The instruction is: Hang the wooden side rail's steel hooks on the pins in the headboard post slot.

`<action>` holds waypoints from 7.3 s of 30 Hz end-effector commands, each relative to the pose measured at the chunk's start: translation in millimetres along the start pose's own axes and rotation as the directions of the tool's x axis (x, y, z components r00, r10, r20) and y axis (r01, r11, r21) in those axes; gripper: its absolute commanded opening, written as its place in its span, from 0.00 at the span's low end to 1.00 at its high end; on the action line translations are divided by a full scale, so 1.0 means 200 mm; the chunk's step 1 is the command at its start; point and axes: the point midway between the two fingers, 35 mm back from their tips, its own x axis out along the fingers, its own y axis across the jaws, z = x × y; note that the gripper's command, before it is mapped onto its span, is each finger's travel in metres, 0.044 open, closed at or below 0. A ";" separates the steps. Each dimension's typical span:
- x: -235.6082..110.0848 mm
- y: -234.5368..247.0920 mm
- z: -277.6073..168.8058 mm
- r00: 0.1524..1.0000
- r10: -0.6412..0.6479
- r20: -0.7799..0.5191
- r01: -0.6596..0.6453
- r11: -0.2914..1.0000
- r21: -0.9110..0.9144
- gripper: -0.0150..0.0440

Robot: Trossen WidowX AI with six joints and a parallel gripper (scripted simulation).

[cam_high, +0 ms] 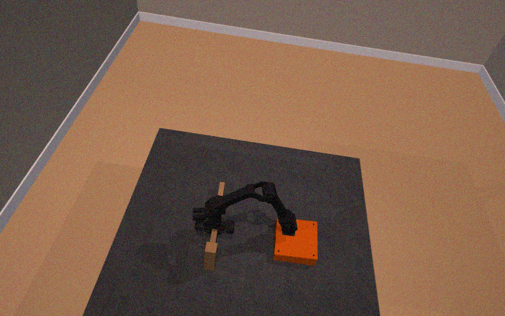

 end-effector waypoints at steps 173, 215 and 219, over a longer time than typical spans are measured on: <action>-0.03 0.02 -0.10 1.000 0.017 -0.006 -0.017 1.000 0.000 0.25; -0.01 0.02 -0.11 1.000 0.017 -0.006 -0.017 1.000 0.000 0.25; -0.01 0.02 -0.11 1.000 0.017 -0.006 -0.017 1.000 0.000 0.25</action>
